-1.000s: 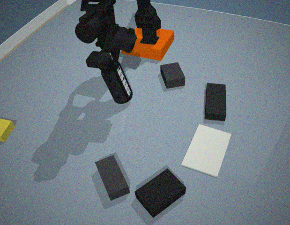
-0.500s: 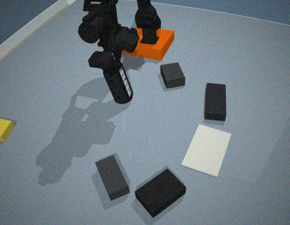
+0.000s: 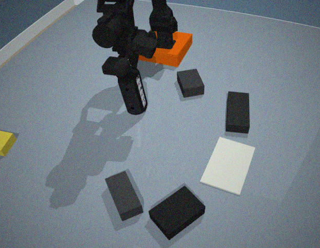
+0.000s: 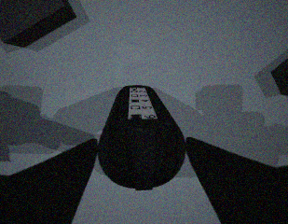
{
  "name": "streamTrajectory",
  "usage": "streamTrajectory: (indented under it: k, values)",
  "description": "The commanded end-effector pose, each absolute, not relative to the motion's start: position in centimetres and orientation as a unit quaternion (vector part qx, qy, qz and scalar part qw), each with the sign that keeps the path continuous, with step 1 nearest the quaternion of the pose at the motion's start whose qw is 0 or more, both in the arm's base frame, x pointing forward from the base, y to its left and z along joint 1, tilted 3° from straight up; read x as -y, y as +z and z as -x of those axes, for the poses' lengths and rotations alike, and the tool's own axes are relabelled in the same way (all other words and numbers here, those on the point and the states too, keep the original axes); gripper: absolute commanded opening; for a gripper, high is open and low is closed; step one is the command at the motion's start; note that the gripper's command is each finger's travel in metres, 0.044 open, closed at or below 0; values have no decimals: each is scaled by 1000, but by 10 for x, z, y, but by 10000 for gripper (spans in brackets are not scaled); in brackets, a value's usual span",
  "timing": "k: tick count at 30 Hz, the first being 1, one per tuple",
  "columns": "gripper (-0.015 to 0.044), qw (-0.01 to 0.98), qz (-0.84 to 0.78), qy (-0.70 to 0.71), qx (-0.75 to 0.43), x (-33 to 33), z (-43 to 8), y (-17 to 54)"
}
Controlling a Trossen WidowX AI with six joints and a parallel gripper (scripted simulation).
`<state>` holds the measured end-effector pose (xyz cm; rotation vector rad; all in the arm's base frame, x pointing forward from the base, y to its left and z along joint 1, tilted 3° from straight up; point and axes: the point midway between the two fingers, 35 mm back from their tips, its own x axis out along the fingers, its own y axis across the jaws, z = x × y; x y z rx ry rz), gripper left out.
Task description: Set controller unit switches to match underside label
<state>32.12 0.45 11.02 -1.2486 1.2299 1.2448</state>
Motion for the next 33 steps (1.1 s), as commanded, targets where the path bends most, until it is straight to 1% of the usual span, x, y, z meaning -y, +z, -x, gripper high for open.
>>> streamTrajectory:
  k: [1,33]
  values:
    - [338,479,507,513,-500,-12,-321,109]
    - [338,479,506,514,-500,-38,-320,106]
